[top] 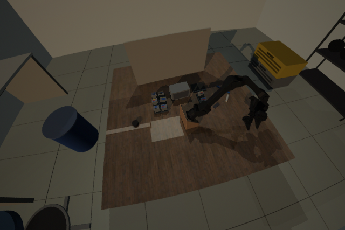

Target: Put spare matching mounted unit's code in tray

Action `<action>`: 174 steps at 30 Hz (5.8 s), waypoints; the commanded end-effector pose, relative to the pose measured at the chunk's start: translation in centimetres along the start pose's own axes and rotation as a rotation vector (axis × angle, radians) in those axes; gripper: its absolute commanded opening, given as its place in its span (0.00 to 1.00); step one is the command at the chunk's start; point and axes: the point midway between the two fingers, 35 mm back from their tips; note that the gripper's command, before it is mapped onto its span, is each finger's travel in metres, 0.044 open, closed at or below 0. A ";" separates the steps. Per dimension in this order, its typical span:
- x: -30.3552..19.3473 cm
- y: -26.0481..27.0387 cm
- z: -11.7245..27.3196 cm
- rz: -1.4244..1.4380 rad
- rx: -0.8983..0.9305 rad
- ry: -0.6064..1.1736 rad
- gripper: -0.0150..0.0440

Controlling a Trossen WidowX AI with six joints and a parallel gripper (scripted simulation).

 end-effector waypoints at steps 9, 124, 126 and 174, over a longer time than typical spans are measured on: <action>0.9 12.5 14.9 0.247 0.375 -0.425 1.00; -66.9 25.2 16.4 2.745 -0.824 -1.928 0.76; -66.9 25.2 16.4 2.745 -0.824 -1.928 0.76; -65.4 32.1 14.4 2.741 -0.826 -1.929 0.76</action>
Point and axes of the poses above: the point midway between the two fingers, 35 mm back from their tips, its own z axis back along the fingers, its own y axis across the jaws, x = y × z, and after that the axes turned 6 degrees about z, right-handed
